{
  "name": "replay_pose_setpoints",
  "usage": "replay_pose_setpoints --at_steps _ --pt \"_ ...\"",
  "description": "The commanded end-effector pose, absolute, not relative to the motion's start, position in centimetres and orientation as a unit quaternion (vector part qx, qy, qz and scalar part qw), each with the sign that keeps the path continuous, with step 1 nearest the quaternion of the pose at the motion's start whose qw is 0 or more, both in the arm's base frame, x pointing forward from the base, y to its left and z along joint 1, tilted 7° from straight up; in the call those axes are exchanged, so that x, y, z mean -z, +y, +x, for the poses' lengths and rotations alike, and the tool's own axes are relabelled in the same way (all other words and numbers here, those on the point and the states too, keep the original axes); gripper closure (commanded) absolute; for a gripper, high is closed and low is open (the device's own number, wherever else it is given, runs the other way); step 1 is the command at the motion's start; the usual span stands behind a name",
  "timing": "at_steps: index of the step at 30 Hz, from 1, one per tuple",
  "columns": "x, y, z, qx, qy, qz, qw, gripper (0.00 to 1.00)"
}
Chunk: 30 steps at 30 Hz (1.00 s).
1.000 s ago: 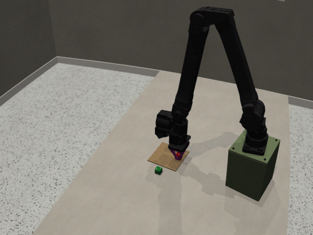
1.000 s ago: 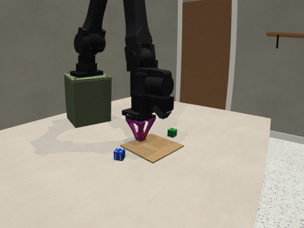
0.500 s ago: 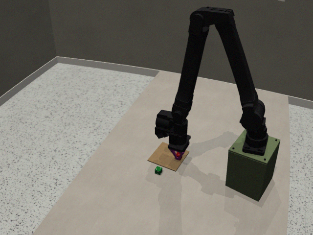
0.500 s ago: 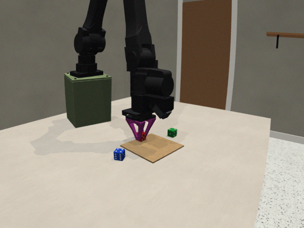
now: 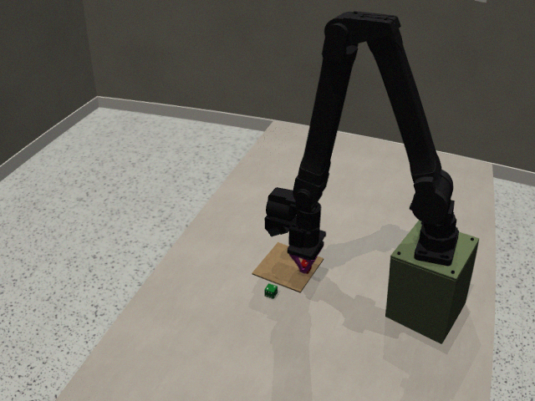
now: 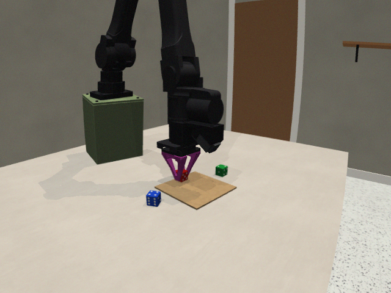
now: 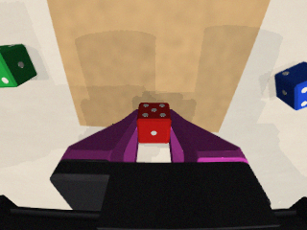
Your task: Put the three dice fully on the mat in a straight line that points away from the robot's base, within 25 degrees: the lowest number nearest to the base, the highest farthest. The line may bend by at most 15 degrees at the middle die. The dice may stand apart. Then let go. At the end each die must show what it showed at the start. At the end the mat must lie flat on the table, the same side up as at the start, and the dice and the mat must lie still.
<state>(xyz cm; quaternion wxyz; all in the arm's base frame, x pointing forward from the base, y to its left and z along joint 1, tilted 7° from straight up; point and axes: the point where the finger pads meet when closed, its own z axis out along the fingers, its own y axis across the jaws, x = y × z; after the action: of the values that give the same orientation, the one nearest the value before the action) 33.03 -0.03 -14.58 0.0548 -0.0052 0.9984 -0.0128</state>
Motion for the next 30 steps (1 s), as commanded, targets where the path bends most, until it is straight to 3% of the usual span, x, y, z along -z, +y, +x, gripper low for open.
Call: replay_pose_setpoints --at_steps 1,30 --pt "14.00 -0.30 33.95 0.012 0.998 -0.004 0.069 0.80" --pt "14.01 -0.36 33.65 0.012 0.998 -0.005 0.069 0.80"
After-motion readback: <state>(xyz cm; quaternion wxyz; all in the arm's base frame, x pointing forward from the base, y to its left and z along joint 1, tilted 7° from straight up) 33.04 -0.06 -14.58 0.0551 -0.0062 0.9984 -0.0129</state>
